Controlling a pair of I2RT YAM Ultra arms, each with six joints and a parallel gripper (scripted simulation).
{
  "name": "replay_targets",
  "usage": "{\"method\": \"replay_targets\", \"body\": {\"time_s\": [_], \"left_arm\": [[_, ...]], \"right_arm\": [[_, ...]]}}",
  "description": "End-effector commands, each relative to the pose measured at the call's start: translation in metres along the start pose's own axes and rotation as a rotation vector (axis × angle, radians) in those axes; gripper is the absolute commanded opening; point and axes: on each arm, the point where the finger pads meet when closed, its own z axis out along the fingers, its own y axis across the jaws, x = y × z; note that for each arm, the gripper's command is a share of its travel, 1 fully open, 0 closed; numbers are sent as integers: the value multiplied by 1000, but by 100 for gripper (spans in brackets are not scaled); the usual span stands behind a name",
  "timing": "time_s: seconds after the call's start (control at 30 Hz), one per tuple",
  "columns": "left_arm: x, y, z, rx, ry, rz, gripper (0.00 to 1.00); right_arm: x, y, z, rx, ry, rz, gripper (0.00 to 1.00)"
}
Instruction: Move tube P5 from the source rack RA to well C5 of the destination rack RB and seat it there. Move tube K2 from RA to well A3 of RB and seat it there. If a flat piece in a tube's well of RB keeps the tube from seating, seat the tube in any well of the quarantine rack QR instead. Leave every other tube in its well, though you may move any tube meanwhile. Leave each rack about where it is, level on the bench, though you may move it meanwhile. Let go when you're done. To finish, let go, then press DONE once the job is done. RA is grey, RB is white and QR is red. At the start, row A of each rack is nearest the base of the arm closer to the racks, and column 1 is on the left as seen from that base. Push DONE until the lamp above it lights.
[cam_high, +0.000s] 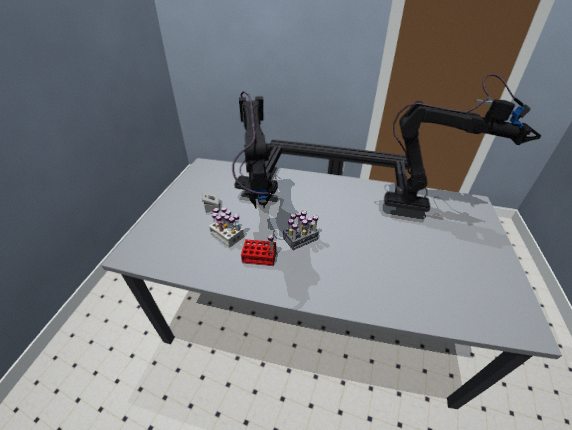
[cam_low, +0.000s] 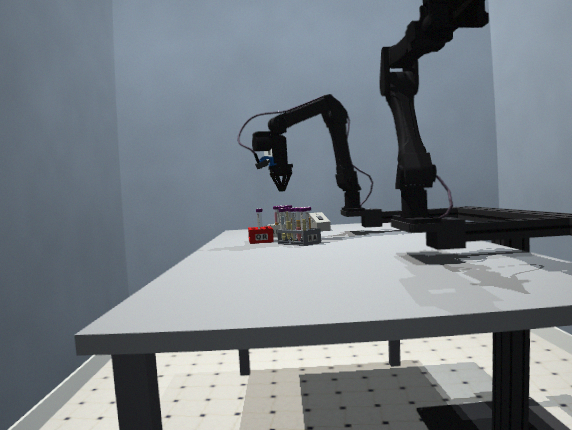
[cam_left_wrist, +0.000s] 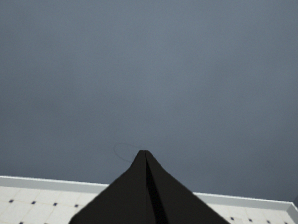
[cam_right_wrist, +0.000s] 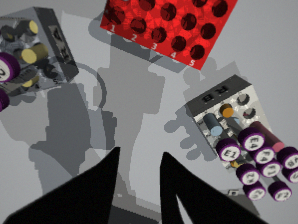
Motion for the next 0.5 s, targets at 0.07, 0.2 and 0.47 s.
{"method": "replay_targets", "body": {"time_s": [0.07, 0.2, 0.47], "left_arm": [[-26, 2, -11, 0, -59, 6, 0], [-26, 2, -11, 0, -59, 6, 0], [-26, 2, -11, 0, -59, 6, 0]], "right_arm": [[-9, 5, -6, -7, -36, 240, 30], [-9, 5, -6, -9, -36, 373, 30], [-10, 4, -6, -12, -36, 573, 30]]}}
